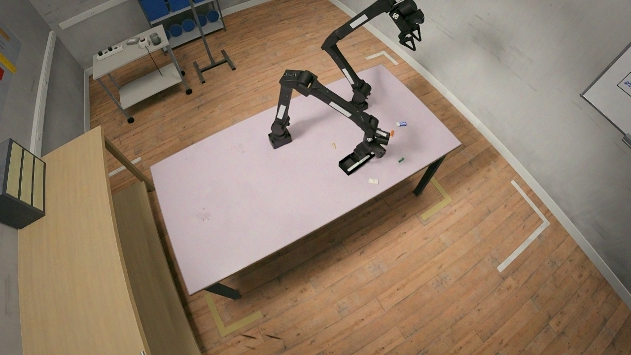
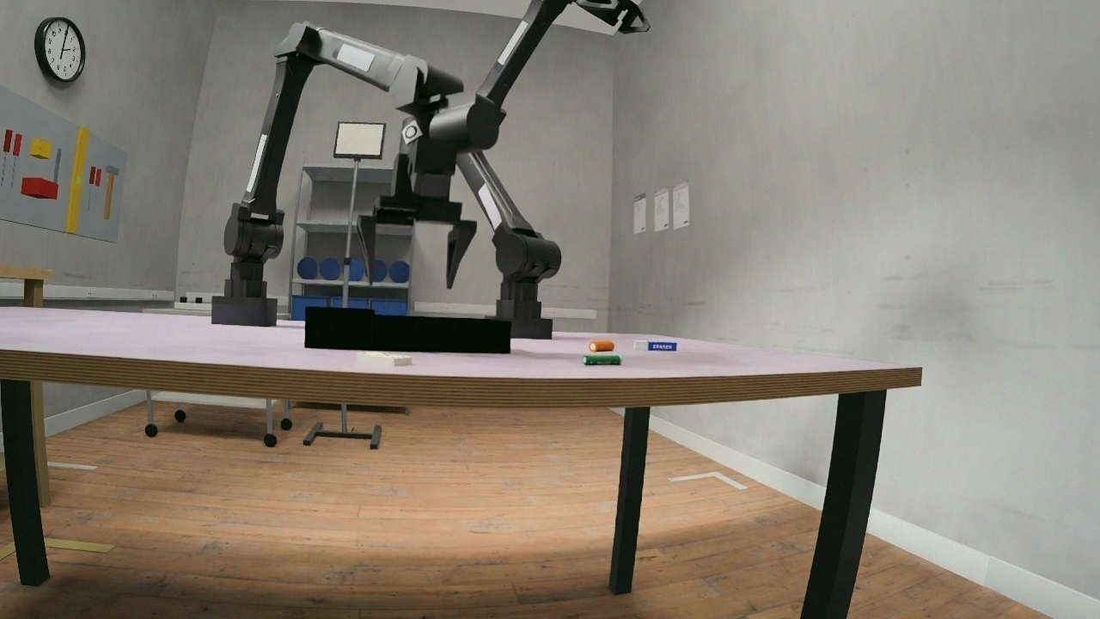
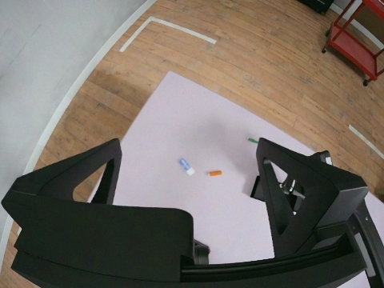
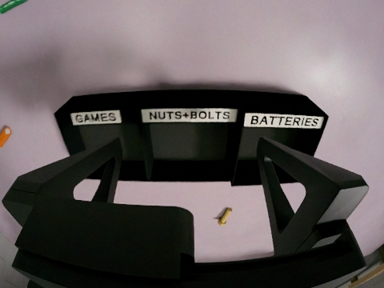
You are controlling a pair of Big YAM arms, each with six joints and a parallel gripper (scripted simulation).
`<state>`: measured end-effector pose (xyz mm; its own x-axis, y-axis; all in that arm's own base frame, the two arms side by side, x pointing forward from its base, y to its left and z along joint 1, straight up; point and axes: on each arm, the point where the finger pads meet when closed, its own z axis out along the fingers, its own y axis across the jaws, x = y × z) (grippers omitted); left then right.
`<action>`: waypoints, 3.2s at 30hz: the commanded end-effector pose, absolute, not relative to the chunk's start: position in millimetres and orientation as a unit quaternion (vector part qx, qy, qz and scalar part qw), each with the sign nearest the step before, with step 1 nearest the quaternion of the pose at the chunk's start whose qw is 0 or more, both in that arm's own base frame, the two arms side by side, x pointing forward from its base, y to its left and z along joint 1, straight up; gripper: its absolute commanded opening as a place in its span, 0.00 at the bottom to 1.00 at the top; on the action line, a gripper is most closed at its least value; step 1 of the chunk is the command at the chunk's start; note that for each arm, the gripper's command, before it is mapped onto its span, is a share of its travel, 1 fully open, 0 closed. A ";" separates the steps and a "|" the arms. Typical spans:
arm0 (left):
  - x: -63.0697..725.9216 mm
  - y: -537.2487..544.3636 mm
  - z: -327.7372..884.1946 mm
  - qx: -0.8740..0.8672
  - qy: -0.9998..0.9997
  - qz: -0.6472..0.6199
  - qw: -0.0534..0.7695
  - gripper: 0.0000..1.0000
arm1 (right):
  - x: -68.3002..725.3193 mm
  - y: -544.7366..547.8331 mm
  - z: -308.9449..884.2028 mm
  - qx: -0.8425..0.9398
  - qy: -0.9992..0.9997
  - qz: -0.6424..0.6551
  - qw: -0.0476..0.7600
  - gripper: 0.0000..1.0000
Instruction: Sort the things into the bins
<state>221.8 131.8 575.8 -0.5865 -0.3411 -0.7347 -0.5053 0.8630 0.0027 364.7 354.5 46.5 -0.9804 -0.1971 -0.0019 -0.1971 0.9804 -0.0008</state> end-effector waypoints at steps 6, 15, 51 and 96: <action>211.0 121.3 602.9 -0.234 0.872 0.111 0.415 1.00 | 371.0 352.7 43.8 -0.101 0.995 -0.001 -0.003 1.00; 211.0 121.3 602.9 -0.234 0.872 0.111 0.415 1.00 | 374.3 362.1 58.8 -0.100 0.995 0.011 0.014 1.00; 211.0 121.3 602.9 -0.234 0.872 0.111 0.415 1.00 | 381.0 360.1 182.3 -0.100 0.994 0.024 0.029 1.00; 211.0 121.3 602.9 -0.234 0.872 0.111 0.415 1.00 | 442.7 538.4 80.1 -0.463 0.886 0.005 0.015 0.23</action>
<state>221.8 131.8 575.8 -0.5865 -0.3411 -0.7347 -0.5053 0.8630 0.0027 439.4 518.8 71.0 -0.6463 -0.7628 -0.0207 -0.7630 0.6464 -0.0029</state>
